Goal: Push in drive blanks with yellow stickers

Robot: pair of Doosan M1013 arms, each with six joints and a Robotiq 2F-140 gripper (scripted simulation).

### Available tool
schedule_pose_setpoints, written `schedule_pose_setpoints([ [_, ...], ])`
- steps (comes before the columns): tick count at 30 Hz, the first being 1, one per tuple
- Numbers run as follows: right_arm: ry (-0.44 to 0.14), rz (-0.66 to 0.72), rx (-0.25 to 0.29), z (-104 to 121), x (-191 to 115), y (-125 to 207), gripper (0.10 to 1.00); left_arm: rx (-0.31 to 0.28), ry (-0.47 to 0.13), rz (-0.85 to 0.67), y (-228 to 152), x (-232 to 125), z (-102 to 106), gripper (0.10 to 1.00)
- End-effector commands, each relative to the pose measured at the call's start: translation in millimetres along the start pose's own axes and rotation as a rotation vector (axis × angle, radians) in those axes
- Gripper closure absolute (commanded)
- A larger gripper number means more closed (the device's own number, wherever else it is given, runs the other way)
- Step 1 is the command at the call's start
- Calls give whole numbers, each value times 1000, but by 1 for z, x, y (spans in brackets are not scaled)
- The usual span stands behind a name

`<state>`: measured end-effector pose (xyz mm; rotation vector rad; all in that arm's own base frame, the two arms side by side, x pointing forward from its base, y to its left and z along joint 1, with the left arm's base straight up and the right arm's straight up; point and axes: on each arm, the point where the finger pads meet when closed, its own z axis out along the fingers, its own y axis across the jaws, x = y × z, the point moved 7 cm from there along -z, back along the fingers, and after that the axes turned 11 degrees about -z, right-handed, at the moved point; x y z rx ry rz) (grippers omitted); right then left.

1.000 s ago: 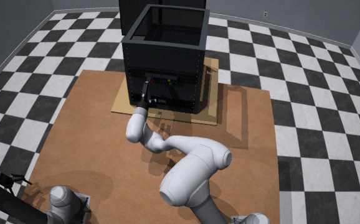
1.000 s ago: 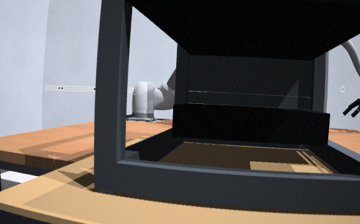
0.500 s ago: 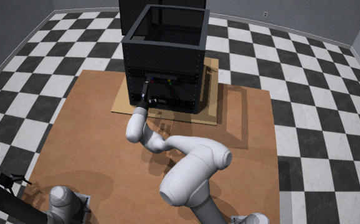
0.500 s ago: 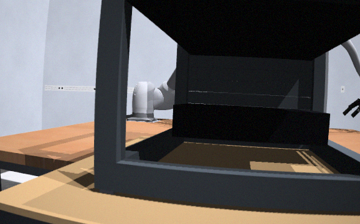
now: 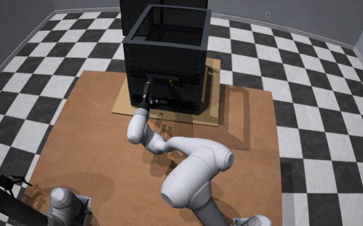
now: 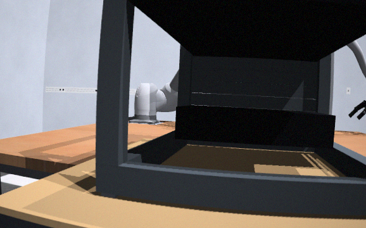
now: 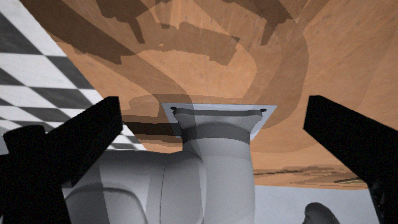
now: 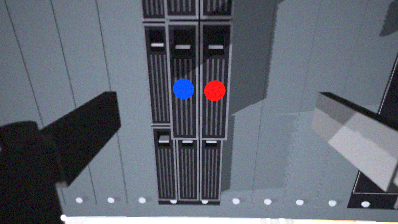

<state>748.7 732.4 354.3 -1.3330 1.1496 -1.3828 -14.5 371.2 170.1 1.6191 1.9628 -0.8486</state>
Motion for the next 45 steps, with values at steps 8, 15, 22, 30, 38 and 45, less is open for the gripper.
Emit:
schedule_pose_setpoints([
  [8,0,2,1,0,0,-2,98,0,1,0,0,0,0,98],
  [15,0,2,1,0,0,-2,98,0,1,0,0,0,0,98],
  [22,0,2,1,0,0,-2,98,0,1,0,0,0,0,98],
  [30,0,2,1,0,0,-2,999,0,1,0,0,0,0,98],
  [38,0,2,1,0,0,-2,999,0,1,0,0,0,0,98],
  [45,0,2,1,0,0,-2,999,0,1,0,0,0,0,98],
])
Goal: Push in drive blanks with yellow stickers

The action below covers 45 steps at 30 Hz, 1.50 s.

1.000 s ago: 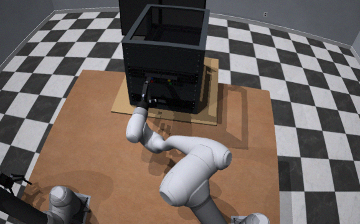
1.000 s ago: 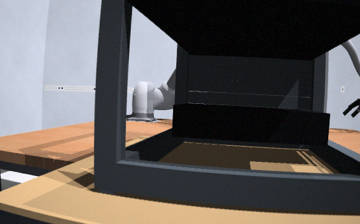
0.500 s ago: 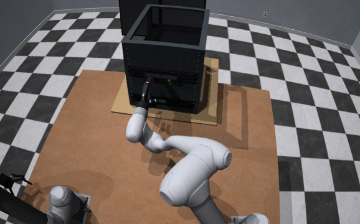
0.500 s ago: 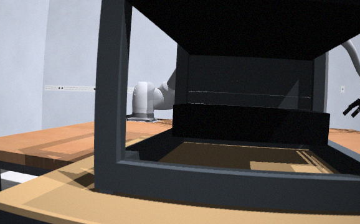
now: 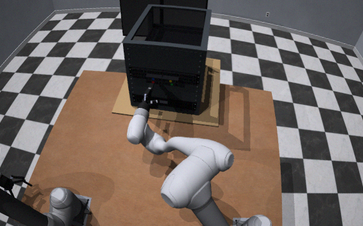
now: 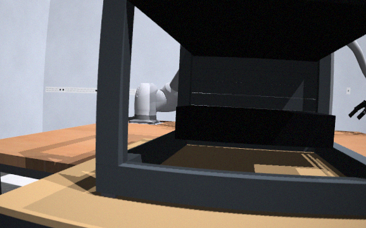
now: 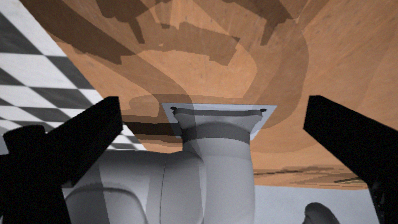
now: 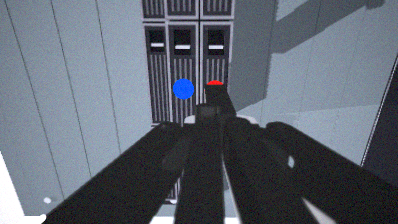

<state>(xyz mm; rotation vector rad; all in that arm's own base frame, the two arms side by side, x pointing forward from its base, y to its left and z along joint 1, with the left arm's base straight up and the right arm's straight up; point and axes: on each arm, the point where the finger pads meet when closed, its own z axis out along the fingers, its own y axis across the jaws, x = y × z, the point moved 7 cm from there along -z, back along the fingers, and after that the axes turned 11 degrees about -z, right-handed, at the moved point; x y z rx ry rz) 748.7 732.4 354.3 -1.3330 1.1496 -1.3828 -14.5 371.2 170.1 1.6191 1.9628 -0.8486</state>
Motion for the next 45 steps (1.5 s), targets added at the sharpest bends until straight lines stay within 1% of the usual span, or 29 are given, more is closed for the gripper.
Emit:
schedule_pose_setpoints([
  [1,0,2,1,0,0,-2,999,0,1,0,0,0,0,98],
  [18,0,2,1,0,1,-2,999,0,1,0,0,0,0,98],
  [23,0,2,1,-1,6,-2,999,0,1,0,0,0,0,98],
  [29,0,2,1,-6,28,-3,999,0,1,0,0,0,0,98],
  [31,0,2,1,-6,28,-3,999,0,1,0,0,0,0,98],
  [45,0,2,1,-24,104,-5,999,0,1,0,0,0,0,98],
])
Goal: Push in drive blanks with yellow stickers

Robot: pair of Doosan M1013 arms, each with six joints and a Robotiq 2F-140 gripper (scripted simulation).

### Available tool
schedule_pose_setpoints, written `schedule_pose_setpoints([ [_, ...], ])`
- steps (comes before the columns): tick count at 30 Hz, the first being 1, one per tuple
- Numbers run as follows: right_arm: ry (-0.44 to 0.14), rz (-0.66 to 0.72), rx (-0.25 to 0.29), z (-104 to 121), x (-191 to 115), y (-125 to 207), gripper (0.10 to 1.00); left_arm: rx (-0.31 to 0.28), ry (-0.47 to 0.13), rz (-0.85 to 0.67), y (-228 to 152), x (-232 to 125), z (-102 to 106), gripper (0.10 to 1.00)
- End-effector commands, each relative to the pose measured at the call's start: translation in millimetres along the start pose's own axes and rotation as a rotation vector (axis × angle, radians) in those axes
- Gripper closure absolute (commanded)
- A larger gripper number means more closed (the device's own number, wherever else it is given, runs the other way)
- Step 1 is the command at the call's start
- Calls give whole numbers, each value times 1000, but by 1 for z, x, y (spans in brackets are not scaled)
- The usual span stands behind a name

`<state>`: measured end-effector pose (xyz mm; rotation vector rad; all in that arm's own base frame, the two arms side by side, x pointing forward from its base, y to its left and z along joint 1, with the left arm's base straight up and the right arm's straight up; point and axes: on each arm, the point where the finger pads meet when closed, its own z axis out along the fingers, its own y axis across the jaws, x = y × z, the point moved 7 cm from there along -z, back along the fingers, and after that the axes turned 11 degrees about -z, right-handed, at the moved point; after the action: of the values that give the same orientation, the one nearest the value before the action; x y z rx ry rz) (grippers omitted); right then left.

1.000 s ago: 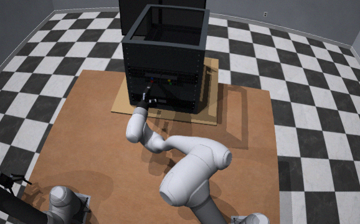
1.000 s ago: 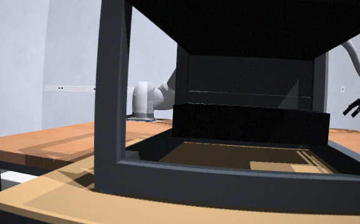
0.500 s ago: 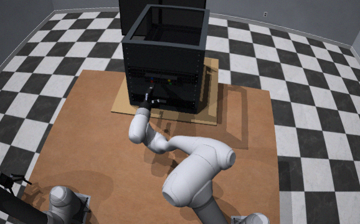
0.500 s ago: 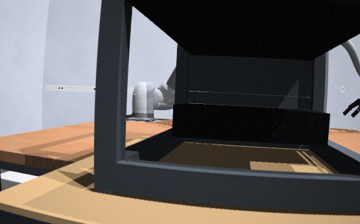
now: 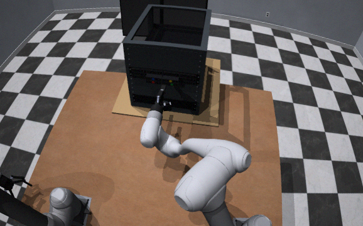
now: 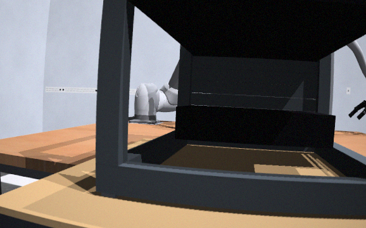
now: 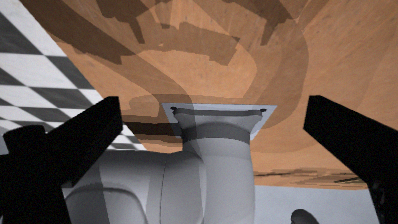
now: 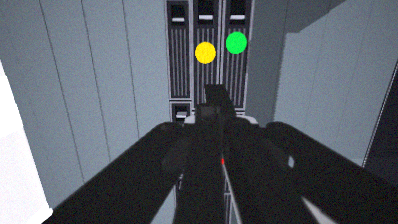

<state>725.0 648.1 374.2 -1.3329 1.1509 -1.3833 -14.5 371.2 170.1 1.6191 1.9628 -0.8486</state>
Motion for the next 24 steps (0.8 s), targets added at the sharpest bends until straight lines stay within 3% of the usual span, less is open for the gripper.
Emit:
schedule_pose_setpoints([
  [1,-1,2,2,-5,20,-2,999,0,1,0,0,0,0,98],
  [14,-1,2,2,-6,32,-3,999,0,1,0,0,0,0,98],
  [24,-1,2,2,30,32,-3,999,0,1,0,0,0,0,98],
])
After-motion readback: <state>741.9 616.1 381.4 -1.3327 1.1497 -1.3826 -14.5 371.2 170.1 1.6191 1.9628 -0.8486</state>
